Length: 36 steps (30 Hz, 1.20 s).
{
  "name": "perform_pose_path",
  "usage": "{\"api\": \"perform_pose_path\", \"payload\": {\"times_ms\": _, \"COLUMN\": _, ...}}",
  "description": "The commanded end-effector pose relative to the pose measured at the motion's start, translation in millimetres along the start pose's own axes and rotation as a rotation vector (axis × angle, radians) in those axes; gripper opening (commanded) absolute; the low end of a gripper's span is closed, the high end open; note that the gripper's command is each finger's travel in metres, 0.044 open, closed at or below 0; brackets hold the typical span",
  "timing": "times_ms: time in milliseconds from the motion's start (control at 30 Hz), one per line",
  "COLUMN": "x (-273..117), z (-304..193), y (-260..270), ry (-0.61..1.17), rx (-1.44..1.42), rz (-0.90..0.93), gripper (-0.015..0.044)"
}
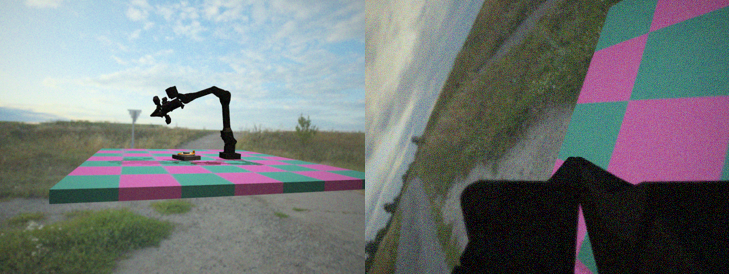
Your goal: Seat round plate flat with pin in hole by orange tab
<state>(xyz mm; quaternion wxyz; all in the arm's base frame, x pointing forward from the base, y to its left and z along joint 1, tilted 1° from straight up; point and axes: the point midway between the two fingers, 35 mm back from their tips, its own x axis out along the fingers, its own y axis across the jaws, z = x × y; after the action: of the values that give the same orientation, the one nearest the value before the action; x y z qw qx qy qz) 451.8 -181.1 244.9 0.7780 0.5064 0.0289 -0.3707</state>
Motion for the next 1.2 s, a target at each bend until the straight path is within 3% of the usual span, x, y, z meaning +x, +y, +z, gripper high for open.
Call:
{"api": "perform_pose_path", "payload": {"times_ms": 0, "x": -25.8, "z": -58.1, "y": -48.6, "ry": 0.254, "rx": -0.373, "rz": -0.149, "gripper": 0.0000}}
{"api": "perform_pose_path", "payload": {"times_ms": 167, "x": -52.5, "z": -93.3, "y": -87.9, "ry": 0.459, "rx": -0.628, "rz": -0.231, "gripper": 0.0000}}
{"api": "perform_pose_path", "payload": {"times_ms": 567, "x": -172.3, "z": -147.2, "y": -197.6, "ry": 1.171, "rx": -1.270, "rz": -0.331, "gripper": 0.0000}}
{"api": "perform_pose_path", "payload": {"times_ms": 1167, "x": -160.0, "z": -163.6, "y": -221.2, "ry": 1.181, "rx": -1.276, "rz": -0.330, "gripper": 0.0000}}
